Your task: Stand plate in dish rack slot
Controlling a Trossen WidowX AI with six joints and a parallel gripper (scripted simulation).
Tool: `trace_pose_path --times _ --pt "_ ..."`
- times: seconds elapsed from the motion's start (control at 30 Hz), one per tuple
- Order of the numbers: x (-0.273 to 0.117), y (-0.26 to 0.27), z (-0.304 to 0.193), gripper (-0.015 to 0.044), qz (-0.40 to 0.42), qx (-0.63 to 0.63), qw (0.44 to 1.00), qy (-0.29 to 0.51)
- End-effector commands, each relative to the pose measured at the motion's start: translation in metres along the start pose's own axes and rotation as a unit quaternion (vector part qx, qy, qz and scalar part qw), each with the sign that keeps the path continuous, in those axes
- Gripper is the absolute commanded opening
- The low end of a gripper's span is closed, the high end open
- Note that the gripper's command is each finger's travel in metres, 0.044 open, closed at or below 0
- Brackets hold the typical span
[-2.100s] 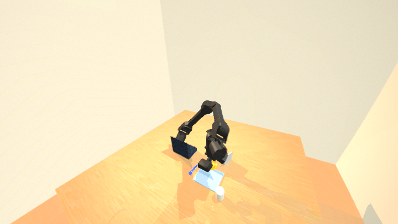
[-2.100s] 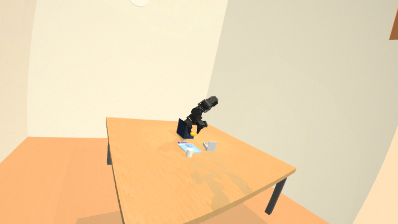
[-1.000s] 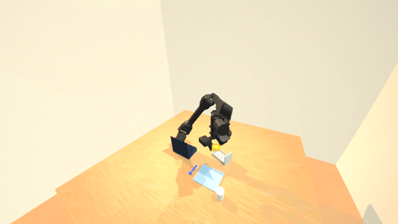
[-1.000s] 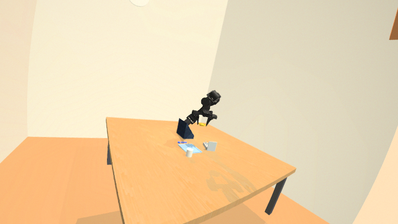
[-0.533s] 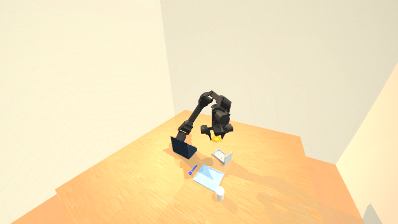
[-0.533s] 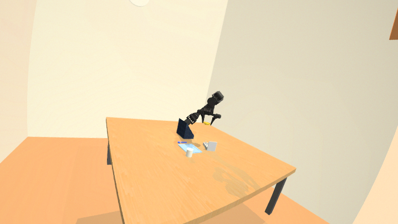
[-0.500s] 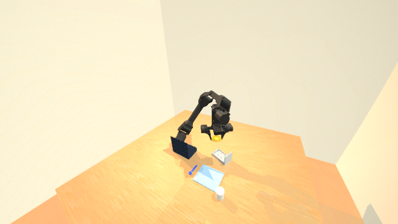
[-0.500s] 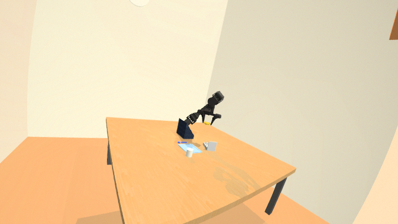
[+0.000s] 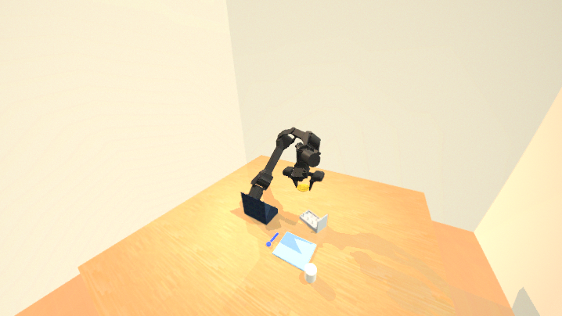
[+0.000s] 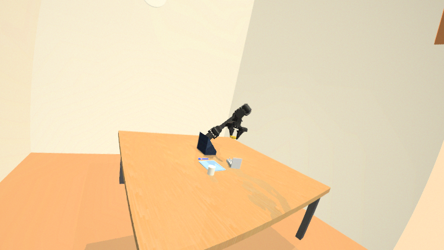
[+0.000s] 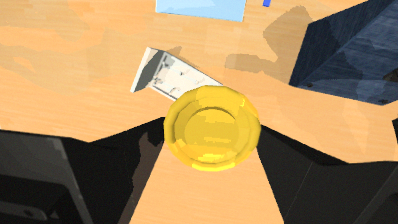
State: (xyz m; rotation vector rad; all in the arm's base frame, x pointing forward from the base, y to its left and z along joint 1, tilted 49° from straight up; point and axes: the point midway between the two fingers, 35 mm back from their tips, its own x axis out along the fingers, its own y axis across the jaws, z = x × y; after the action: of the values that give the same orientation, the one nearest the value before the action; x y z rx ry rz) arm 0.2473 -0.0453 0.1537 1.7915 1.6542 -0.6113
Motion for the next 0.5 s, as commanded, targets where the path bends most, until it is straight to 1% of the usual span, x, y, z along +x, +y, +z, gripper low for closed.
trace_pose_path --times 0.0,0.27,0.47 --pt "0.002 -0.011 -0.017 0.0000 0.006 0.066 0.998 0.000" --pt "0.009 -0.034 -0.041 0.0000 0.012 0.200 0.980 0.001" --pt "0.010 -0.036 -0.043 0.0000 0.013 0.211 0.977 0.001"
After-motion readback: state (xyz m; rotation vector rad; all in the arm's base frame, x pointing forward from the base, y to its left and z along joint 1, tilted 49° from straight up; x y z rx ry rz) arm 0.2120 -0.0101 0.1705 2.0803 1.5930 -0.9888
